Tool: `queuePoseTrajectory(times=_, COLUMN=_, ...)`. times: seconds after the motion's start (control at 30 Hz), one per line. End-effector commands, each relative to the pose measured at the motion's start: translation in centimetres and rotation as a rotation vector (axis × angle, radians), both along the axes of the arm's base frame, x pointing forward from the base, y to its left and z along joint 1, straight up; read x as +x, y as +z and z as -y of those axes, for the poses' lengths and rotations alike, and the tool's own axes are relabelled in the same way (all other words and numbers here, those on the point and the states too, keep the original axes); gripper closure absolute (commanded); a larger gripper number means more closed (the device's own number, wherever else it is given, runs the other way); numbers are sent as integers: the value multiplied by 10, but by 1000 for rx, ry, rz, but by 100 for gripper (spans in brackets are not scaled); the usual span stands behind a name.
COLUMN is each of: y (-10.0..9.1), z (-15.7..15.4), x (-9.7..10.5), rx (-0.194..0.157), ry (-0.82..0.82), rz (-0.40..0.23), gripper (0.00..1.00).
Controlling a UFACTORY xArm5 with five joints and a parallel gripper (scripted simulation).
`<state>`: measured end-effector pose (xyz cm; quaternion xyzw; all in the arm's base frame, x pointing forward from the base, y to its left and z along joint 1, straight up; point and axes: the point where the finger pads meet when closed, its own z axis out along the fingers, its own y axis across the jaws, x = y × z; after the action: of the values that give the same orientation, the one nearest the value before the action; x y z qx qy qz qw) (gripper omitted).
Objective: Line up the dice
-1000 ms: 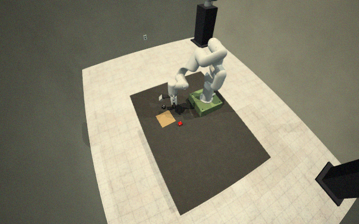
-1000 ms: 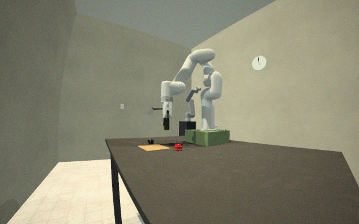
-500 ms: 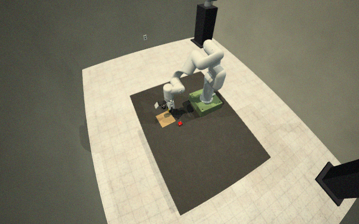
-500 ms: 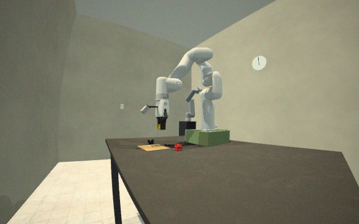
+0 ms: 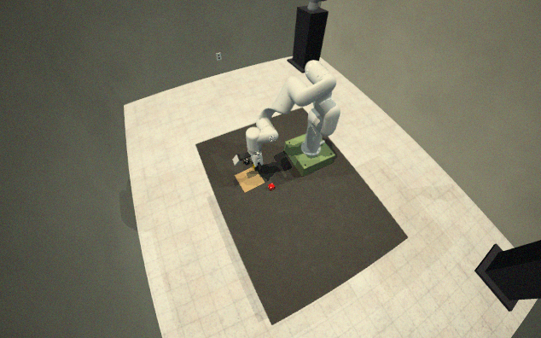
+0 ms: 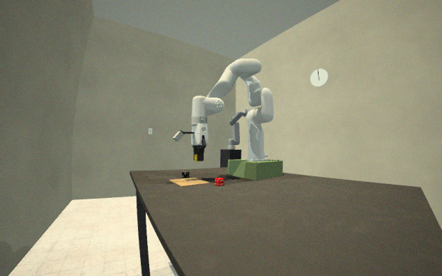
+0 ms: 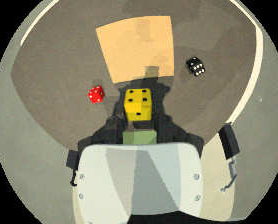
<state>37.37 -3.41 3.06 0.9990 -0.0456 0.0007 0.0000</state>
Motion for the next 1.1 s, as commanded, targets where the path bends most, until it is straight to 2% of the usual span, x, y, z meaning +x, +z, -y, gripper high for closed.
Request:
queuePoseTrajectory(times=0.0, y=-11, z=0, x=1, rx=0, ry=0, rz=2, gripper=73)
queuePoseTrajectory(times=0.3, y=-53, z=0, x=1, rx=0, ry=0, rz=2, gripper=73)
queuePoseTrajectory(times=0.37, y=-53, z=0, x=1, rx=0, ry=0, rz=2, gripper=73)
queuePoseTrajectory(times=0.6, y=-80, z=0, x=1, rx=0, ry=0, rz=2, gripper=73)
queuePoseTrajectory(times=0.77, y=-88, z=0, x=2, rx=0, ry=0, rz=2, gripper=73)
queuePoseTrajectory(times=1.07, y=-89, z=0, x=2, rx=0, ry=0, rz=2, gripper=73)
